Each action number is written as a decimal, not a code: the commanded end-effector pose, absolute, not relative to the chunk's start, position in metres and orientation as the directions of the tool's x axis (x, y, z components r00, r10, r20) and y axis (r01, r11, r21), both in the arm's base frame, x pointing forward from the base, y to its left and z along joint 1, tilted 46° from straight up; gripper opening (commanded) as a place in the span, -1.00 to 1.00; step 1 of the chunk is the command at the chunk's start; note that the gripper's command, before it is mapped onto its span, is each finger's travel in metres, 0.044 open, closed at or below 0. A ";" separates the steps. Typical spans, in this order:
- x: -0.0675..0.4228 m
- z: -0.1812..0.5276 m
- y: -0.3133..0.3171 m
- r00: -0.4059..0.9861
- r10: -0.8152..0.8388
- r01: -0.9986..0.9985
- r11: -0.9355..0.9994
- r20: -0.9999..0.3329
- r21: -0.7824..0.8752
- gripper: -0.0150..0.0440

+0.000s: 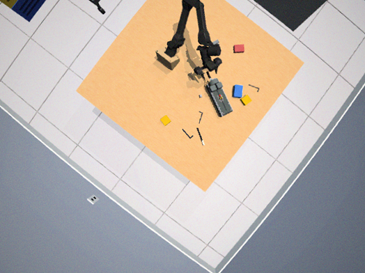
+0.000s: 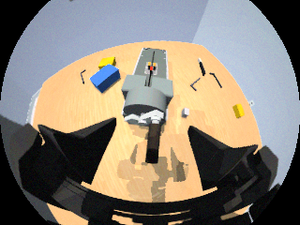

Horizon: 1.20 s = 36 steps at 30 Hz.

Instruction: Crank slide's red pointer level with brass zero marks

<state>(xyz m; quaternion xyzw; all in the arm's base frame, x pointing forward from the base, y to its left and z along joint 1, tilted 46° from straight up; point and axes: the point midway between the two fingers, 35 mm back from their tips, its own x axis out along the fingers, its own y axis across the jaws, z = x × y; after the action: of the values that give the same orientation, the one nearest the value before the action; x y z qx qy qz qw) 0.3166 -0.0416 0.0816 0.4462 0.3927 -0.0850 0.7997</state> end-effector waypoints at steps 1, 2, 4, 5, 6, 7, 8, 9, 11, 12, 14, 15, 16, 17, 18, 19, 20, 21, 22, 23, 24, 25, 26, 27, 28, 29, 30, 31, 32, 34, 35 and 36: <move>0.315 0.073 -0.036 0.667 0.218 0.497 0.583 -0.713 0.643 1.00; 0.315 0.072 -0.035 0.667 0.218 0.497 0.583 -0.713 0.643 1.00; 0.315 0.069 -0.033 0.667 0.218 0.497 0.582 -0.712 0.643 1.00; 0.315 0.068 -0.032 0.667 0.218 0.497 0.582 -0.712 0.644 1.00; 0.315 0.067 -0.030 0.668 0.218 0.497 0.582 -0.712 0.644 1.00; 0.315 0.066 -0.029 0.668 0.218 0.497 0.582 -0.712 0.644 1.00; 0.316 0.065 -0.028 0.668 0.218 0.497 0.582 -0.712 0.644 1.00; 0.316 0.064 -0.027 0.668 0.218 0.497 0.581 -0.711 0.645 1.00; 0.316 0.062 -0.024 0.669 0.218 0.497 0.580 -0.711 0.646 1.00; 0.316 0.061 -0.023 0.669 0.218 0.497 0.579 -0.710 0.646 1.00; 0.316 0.059 -0.021 0.670 0.219 0.497 0.578 -0.710 0.647 1.00; 0.316 0.058 -0.020 0.670 0.219 0.497 0.577 -0.709 0.648 1.00; 0.316 0.057 -0.018 0.670 0.219 0.497 0.577 -0.709 0.648 1.00; 0.316 0.056 -0.017 0.671 0.219 0.497 0.576 -0.709 0.649 1.00; 0.316 0.055 -0.016 0.671 0.219 0.497 0.575 -0.708 0.649 1.00; 0.316 0.054 -0.016 0.671 0.219 0.497 0.575 -0.708 0.650 1.00; 0.316 0.054 -0.015 0.671 0.219 0.497 0.575 -0.708 0.650 1.00; 0.316 0.054 -0.015 0.671 0.219 0.497 0.575 -0.708 0.650 0.91; 0.316 0.054 -0.015 0.671 0.219 0.497 0.575 -0.708 0.650 0.82; 0.316 0.054 -0.015 0.671 0.219 0.497 0.575 -0.708 0.650 0.73; 0.316 0.054 -0.015 0.671 0.219 0.497 0.575 -0.708 0.650 0.64; 0.316 0.054 -0.015 0.671 0.219 0.497 0.575 -0.708 0.650 0.56; 0.316 0.054 -0.015 0.671 0.219 0.497 0.575 -0.708 0.650 0.47; 0.316 0.054 -0.015 0.671 0.219 0.497 0.575 -0.708 0.650 0.38; 0.316 0.054 -0.015 0.671 0.219 0.497 0.575 -0.708 0.650 0.29; 0.316 0.054 -0.015 0.671 0.219 0.497 0.575 -0.708 0.650 0.20; 0.316 0.054 -0.015 0.671 0.219 0.497 0.575 -0.708 0.650 0.11; 0.316 0.054 -0.015 0.671 0.219 0.497 0.575 -0.708 0.650 0.02; 0.316 0.054 -0.015 0.671 0.219 0.497 0.575 -0.708 0.650 -0.07; 0.316 0.054 -0.015 0.671 0.219 0.497 0.575 -0.708 0.650 -0.25; 0.316 0.054 -0.015 0.671 0.219 0.497 0.575 -0.708 0.650 -0.33; 0.316 0.054 -0.015 0.671 0.219 0.497 0.575 -0.708 0.650 -0.42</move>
<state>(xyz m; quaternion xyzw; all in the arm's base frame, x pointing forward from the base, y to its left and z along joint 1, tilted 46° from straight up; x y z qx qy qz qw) 0.3167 -0.0155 0.0558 0.4516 0.3948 -0.0853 0.7956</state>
